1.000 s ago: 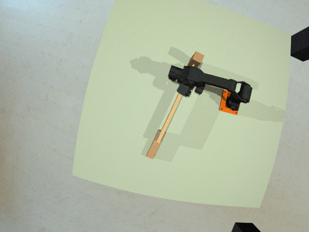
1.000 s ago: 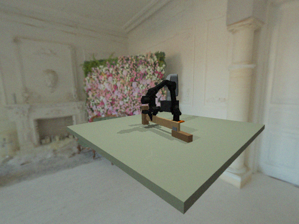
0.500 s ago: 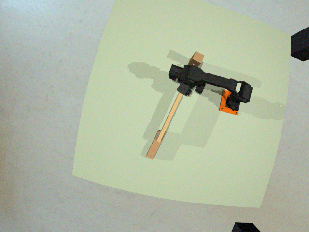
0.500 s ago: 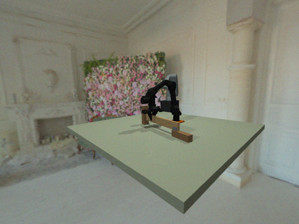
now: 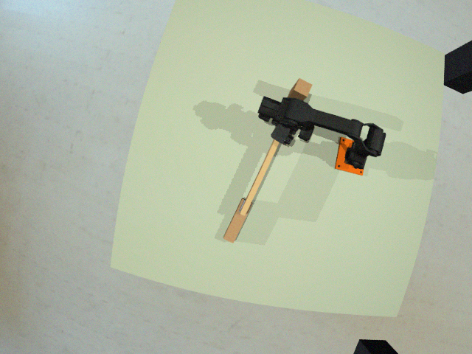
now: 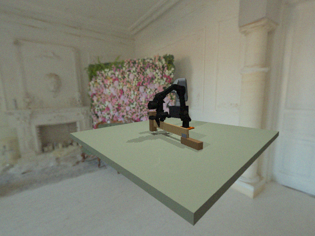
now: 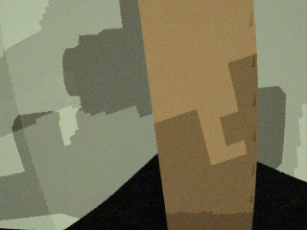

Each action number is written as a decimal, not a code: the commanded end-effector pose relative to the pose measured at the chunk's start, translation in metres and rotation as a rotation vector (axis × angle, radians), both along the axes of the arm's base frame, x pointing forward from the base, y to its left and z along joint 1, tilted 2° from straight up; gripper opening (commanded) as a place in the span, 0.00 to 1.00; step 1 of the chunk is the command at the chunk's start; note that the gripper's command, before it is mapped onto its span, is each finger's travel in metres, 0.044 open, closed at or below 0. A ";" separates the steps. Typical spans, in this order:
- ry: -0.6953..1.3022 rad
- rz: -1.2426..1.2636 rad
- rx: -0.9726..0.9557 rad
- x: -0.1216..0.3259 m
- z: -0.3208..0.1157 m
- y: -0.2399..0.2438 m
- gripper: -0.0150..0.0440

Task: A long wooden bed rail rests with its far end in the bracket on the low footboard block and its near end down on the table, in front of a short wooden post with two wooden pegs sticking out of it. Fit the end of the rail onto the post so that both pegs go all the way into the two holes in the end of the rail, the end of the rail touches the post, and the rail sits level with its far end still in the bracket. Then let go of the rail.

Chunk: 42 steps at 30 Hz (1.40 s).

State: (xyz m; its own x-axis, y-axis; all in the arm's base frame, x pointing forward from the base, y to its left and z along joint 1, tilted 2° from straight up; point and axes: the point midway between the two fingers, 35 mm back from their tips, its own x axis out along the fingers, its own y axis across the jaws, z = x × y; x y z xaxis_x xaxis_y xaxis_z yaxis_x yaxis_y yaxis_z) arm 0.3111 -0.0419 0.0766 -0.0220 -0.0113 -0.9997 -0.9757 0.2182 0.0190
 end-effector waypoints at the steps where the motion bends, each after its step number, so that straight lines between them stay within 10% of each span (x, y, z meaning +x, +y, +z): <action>1: -0.007 0.002 -0.001 0.000 0.003 -0.003 0.25; 29: -0.007 0.002 -0.002 -0.002 0.001 -0.011 0.25; 42: 0.000 0.002 0.004 -0.002 0.000 -0.006 0.83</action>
State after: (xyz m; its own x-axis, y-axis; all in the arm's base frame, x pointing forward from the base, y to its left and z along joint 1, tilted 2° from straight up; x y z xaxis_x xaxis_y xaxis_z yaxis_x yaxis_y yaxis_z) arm 0.3091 -0.0481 0.0762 -0.0224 -0.0072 -0.9997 -0.9761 0.2164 0.0203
